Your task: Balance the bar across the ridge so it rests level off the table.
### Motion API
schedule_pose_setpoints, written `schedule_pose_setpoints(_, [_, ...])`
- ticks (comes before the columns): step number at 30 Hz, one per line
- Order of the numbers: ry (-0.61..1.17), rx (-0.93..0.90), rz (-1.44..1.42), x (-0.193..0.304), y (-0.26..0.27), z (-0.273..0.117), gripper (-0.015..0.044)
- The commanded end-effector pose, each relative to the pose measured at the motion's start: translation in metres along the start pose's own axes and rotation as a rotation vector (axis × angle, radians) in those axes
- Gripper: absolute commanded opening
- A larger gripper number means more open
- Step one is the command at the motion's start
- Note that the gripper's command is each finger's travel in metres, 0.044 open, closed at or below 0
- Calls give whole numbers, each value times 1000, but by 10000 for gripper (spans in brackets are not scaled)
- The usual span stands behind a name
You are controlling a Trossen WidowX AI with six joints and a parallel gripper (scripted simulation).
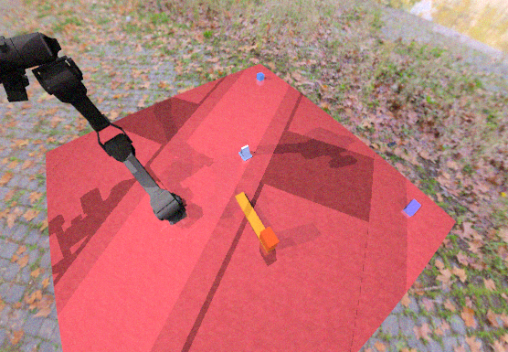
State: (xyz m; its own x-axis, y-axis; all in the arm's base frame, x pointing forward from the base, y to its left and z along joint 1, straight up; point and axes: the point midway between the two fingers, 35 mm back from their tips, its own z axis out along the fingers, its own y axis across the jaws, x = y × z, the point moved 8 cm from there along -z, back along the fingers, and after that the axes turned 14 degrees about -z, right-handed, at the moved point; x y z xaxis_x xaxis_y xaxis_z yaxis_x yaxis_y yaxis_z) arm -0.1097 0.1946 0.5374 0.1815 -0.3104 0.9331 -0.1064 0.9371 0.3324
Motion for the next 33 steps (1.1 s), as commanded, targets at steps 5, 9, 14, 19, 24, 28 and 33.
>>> schedule_pose_setpoints(5, [73,-16,-147,17,-18,4,315])
schedule_pose_setpoints(9, [137,-14,-368,37,-38,7,315])
schedule_pose_setpoints(14, [259,-40,-492,58,-59,9,315])
schedule_pose_setpoints(19, [340,-49,-716,77,-83,9,315])
schedule_pose_setpoints(24, [441,-63,-974,97,-115,5,315])
schedule_pose_setpoints(28, [535,-83,-1186,111,-143,0,315])
schedule_pose_setpoints(33, [666,-130,-1433,125,-177,-9,315])
